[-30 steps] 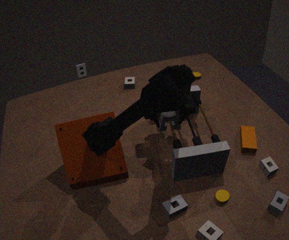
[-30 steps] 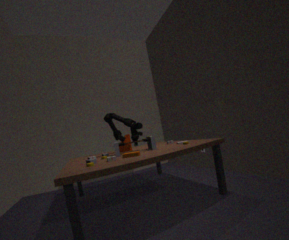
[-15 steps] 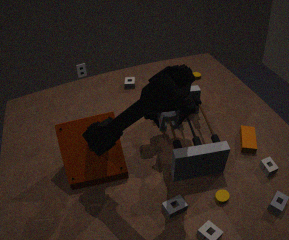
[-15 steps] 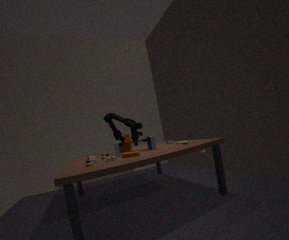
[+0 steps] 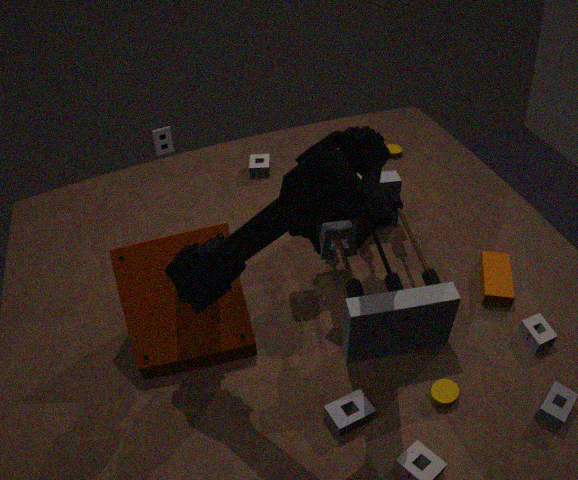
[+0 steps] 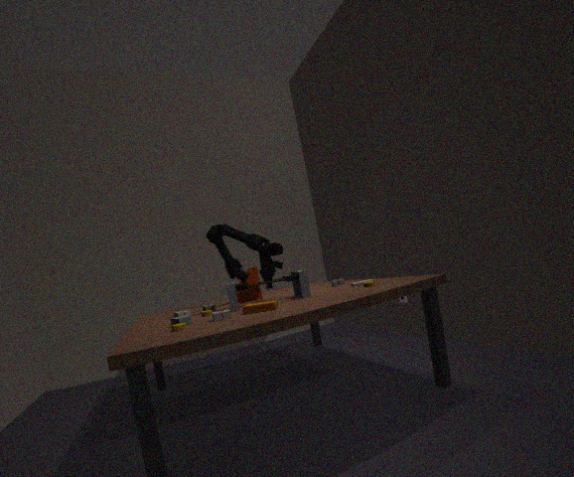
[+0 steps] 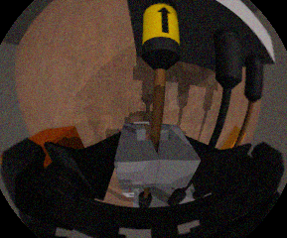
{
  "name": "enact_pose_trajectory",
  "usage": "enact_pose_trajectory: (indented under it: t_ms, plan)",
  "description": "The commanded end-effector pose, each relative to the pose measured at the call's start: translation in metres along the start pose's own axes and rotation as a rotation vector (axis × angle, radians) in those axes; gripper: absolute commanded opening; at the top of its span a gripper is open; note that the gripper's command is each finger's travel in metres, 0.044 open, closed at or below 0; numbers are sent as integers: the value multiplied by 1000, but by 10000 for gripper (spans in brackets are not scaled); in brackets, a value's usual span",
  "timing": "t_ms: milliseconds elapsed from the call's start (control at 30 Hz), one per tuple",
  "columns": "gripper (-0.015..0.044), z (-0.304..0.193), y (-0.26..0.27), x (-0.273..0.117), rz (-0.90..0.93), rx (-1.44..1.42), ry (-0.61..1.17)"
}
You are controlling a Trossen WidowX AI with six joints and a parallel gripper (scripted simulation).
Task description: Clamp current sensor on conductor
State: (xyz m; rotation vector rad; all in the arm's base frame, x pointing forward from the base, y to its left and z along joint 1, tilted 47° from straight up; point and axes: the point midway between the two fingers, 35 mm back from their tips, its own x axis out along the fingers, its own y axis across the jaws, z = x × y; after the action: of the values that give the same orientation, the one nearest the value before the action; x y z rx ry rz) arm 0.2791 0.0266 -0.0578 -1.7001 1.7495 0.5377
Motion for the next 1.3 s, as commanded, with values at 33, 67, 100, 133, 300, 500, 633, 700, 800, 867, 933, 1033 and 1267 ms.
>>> enact_pose_trajectory:
  t_ms: [33, 67, 100, 133, 300, 500, 633, 700, 800, 867, 933, 1033, 1267]
  plan:
    - [0, 2, 0, -10, 0, -1, -8]
    - [0, 2, 0, -10, 0, -1, -8]
    - [0, 2, 0, -10, 0, -1, -8]
    - [0, 2, 0, -10, 0, -1, -8]
    - [0, 1, 1, -7, 4, -8, -1]
    - [0, 1, 1, -7, 4, -8, -1]
    - [26, 1, 1, -7, 4, -8, -1]
    - [79, 1, 1, -7, 4, -8, -1]
    - [158, 1, 1, -7, 4, -8, -1]
    - [210, 1, 1, -7, 4, -8, -1]
    - [262, 1, 1, -7, 4, -8, -1]
    - [341, 1, 1, -7, 4, -8, -1]
    - [361, 1, 1, -7, 4, -8, -1]
